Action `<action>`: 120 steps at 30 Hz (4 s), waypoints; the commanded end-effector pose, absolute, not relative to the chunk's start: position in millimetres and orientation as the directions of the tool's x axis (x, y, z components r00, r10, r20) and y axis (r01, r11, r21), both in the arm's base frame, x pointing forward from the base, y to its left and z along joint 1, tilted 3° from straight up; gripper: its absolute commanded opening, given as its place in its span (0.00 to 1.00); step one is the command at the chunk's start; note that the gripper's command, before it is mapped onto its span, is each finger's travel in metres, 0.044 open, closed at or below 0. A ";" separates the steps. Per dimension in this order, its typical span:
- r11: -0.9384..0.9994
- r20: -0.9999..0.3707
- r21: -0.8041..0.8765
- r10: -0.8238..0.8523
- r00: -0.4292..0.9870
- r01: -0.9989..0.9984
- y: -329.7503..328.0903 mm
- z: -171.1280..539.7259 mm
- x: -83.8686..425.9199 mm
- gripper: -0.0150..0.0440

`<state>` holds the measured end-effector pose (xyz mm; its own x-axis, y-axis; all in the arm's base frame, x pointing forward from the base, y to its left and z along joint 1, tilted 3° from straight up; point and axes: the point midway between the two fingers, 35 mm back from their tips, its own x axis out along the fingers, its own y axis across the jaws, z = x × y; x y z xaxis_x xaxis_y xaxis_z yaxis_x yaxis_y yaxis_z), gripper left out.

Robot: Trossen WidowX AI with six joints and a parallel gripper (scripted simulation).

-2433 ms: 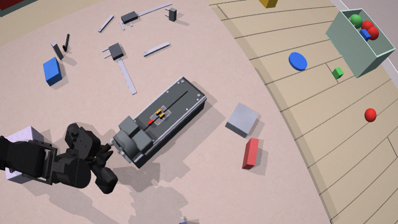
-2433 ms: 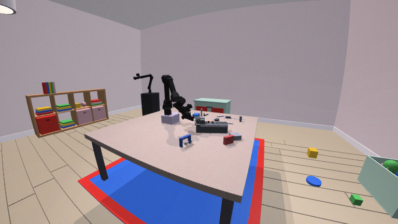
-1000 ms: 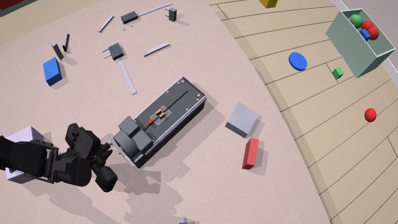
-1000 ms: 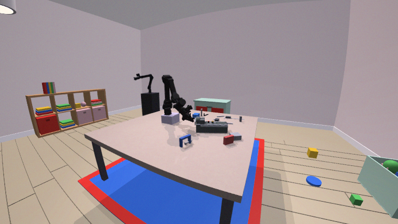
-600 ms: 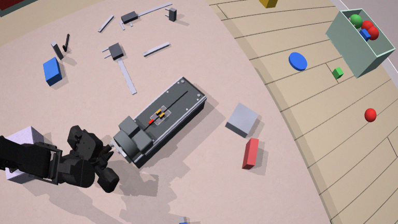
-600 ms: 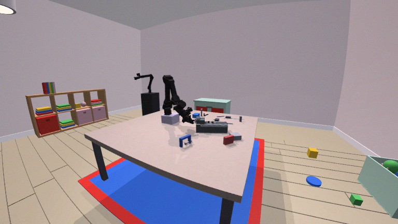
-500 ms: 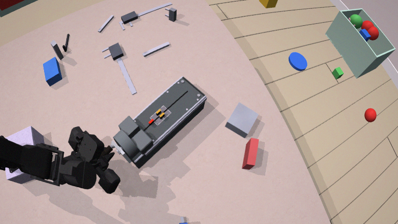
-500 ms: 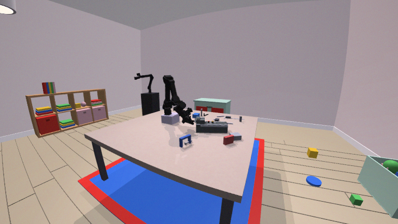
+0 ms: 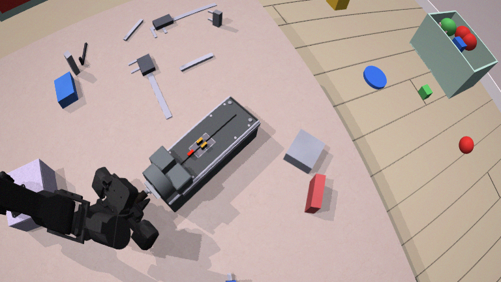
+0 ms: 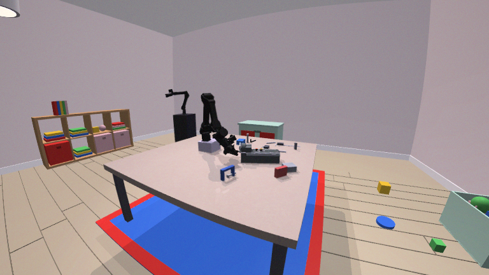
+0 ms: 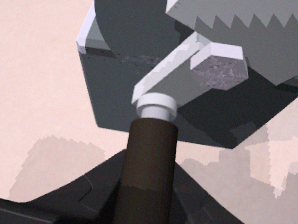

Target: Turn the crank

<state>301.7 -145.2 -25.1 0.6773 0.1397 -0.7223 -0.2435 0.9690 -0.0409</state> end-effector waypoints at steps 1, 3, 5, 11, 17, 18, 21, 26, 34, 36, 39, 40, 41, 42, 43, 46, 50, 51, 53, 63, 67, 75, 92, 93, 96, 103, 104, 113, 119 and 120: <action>0.970 -0.729 -0.048 0.129 0.672 -0.239 -153.2 -28.6 303.8 0.25; 0.970 -0.729 -0.049 0.129 0.672 -0.239 -155.5 -28.7 304.3 0.25; 0.970 -0.729 -0.049 0.129 0.673 -0.239 -157.4 -28.6 304.8 0.25; 0.970 -0.729 -0.049 0.129 0.673 -0.239 -162.5 -27.7 306.2 0.25; 0.970 -0.729 -0.050 0.129 0.673 -0.239 -165.3 -26.9 306.9 0.25; 0.970 -0.729 -0.050 0.129 0.673 -0.239 -165.7 -26.8 307.0 0.25; 0.970 -0.729 -0.050 0.128 0.673 -0.239 -166.6 -26.5 307.3 0.25; 0.970 -0.729 -0.050 0.128 0.673 -0.239 -167.9 -25.9 307.6 0.25; 0.970 -0.729 -0.050 0.128 0.673 -0.239 -169.4 -25.2 308.1 0.25; 0.970 -0.729 -0.050 0.128 0.673 -0.239 -169.7 -25.1 308.2 0.25; 0.970 -0.729 -0.050 0.128 0.673 -0.239 -170.1 -24.9 308.3 0.25; 0.970 -0.729 -0.050 0.128 0.673 -0.239 -170.2 -24.8 308.3 0.25; 0.970 -0.729 -0.050 0.128 0.673 -0.239 -170.3 -24.7 308.4 0.25; 0.970 -0.729 -0.050 0.128 0.673 -0.239 -170.4 -24.7 308.4 0.25; 0.970 -0.729 -0.050 0.128 0.673 -0.239 -170.5 -24.6 308.4 0.25; 0.970 -0.729 -0.050 0.128 0.673 -0.239 -170.8 -24.5 308.5 0.25; 0.970 -0.729 -0.050 0.128 0.673 -0.239 -171.2 -24.3 308.6 0.25; 0.970 -0.729 -0.050 0.128 0.673 -0.239 -171.2 -24.3 308.6 0.25; 0.970 -0.729 -0.050 0.128 0.673 -0.239 -171.4 -24.2 308.7 0.25; 0.970 -0.729 -0.050 0.128 0.673 -0.239 -172.1 -23.8 308.9 0.25; 0.970 -0.729 -0.050 0.128 0.673 -0.239 -172.4 -23.7 309.0 0.25; 0.970 -0.729 -0.050 0.128 0.673 -0.239 -172.8 -23.4 309.1 0.25; 0.970 -0.729 -0.050 0.128 0.673 -0.239 -173.7 -22.6 309.5 0.25; 0.970 -0.729 -0.050 0.128 0.673 -0.239 -173.7 -22.6 309.5 0.25; 0.970 -0.729 -0.050 0.128 0.673 -0.239 -173.9 -22.4 309.5 0.25; 0.970 -0.729 -0.050 0.128 0.673 -0.239 -174.1 -22.2 309.6 0.25; 0.970 -0.729 -0.051 0.128 0.673 -0.239 -174.2 -22.1 309.6 0.25; 0.970 -0.729 -0.051 0.128 0.673 -0.239 -174.5 -21.8 309.8 0.25; 0.970 -0.729 -0.051 0.128 0.673 -0.239 -174.8 -21.5 309.8 0.25; 0.970 -0.729 -0.051 0.128 0.673 -0.239 -174.9 -21.5 309.8 0.25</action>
<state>307.7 -166.4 -24.6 0.6654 0.1523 -0.7308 -0.2498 0.9680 -0.0257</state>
